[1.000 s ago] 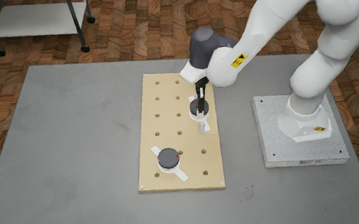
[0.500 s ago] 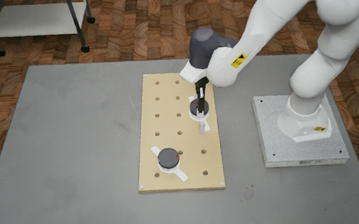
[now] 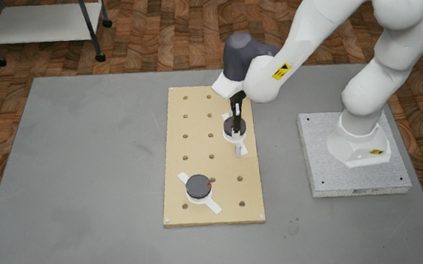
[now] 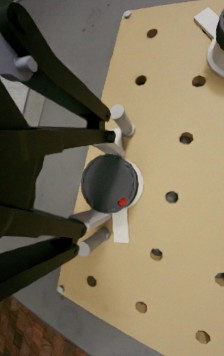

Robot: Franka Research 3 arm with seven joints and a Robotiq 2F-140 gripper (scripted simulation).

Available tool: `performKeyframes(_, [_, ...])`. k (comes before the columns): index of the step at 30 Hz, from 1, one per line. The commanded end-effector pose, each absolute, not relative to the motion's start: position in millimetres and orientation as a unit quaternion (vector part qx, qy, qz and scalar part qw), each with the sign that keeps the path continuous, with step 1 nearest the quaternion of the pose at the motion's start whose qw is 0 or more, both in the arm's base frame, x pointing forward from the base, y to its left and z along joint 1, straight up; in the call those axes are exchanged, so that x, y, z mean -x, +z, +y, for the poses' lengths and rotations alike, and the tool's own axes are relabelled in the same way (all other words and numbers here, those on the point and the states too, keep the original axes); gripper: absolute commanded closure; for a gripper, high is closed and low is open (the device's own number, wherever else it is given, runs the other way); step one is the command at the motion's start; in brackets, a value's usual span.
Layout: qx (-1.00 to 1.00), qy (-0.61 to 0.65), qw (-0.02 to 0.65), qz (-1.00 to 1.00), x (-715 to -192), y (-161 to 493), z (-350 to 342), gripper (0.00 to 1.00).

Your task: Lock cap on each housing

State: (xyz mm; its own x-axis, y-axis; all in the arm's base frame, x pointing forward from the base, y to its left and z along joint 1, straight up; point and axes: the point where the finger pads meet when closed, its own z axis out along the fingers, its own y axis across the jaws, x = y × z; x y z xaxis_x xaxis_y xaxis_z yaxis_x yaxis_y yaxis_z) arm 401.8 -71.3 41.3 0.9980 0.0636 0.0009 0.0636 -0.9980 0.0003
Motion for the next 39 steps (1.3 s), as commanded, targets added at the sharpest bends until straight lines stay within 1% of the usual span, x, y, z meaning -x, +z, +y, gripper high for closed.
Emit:
performKeyframes(1, [-1.0,0.0,0.0,0.03,-401.2,40.4,-71.1,0.9])
performKeyframes(13, [-1.0,0.0,0.0,0.022,-401.2,40.4,-71.1,0.9])
performKeyframes(31, [-0.989,0.0,0.0,-0.146,-401.2,40.4,-71.1,0.9])
performKeyframes(39, [-0.986,0.0,0.0,-0.166,-401.2,40.4,-71.1,0.9])
